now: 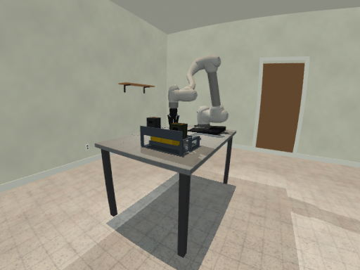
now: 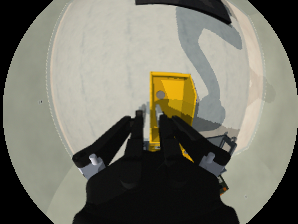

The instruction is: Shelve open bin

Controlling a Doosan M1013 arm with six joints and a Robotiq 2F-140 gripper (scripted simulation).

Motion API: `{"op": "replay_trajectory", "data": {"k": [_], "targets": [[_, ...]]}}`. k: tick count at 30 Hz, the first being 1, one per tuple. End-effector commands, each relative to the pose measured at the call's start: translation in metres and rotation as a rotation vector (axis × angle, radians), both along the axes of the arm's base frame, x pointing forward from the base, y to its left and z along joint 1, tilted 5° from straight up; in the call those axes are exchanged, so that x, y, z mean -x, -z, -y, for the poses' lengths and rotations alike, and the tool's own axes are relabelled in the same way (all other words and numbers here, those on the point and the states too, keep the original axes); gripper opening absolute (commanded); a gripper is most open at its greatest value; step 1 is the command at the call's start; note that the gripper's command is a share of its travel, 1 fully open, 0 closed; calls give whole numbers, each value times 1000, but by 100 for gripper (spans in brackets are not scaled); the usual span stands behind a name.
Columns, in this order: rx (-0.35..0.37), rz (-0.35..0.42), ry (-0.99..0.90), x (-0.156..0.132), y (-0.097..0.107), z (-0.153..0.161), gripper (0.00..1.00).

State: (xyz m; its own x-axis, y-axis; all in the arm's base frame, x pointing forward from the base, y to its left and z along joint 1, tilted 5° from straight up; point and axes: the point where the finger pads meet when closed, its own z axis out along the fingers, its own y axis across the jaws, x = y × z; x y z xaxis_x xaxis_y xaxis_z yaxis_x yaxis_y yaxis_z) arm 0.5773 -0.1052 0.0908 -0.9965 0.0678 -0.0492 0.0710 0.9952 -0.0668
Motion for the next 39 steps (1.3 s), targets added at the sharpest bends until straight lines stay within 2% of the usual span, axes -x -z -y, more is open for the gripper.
{"op": "replay_trajectory", "data": {"k": [1,39], "targets": [[0,0,0,0,1,0,15],[0,0,0,0,5,0,15]]}}
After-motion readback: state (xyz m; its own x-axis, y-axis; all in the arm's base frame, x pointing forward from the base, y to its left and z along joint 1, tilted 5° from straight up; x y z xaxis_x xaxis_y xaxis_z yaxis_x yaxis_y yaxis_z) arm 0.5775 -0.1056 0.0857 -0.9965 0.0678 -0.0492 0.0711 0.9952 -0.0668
